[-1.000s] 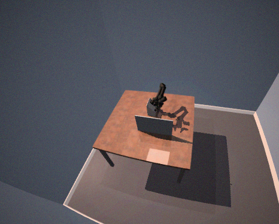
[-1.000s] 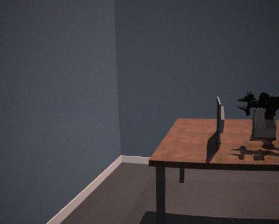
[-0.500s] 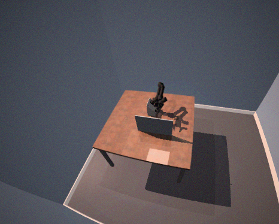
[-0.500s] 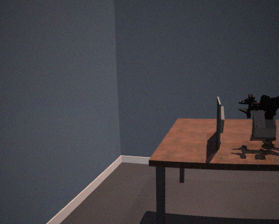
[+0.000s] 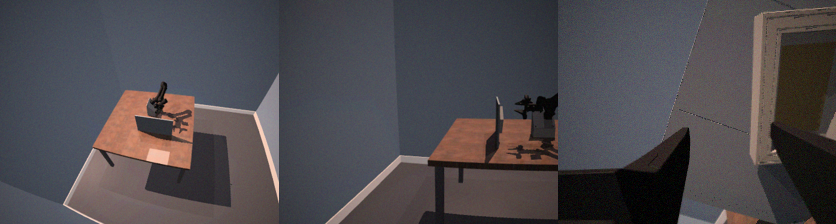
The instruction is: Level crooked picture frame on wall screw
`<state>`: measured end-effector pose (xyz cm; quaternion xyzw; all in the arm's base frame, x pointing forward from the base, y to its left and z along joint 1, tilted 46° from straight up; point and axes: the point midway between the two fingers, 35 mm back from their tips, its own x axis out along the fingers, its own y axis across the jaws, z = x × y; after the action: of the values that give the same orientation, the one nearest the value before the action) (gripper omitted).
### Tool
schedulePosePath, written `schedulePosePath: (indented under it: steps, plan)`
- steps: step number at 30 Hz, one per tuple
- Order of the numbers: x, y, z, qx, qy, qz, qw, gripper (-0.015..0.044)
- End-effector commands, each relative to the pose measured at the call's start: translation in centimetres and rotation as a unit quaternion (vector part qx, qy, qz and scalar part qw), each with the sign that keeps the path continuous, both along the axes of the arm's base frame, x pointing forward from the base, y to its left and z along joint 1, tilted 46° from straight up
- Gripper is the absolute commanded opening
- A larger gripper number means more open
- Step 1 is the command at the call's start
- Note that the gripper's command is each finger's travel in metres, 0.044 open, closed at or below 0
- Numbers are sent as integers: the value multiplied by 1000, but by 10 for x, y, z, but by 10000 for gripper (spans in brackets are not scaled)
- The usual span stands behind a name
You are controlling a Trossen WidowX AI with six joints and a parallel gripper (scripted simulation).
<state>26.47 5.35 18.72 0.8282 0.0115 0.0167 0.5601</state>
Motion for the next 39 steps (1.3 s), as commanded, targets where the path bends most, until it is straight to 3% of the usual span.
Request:
schedulePosePath:
  steps: [1,14,39]
  plan:
    - [15,9,-5,0,3,0,1000,260]
    - [54,34,-43,1,2,0,1000,260]
    - [57,35,-43,1,2,0,1000,260]
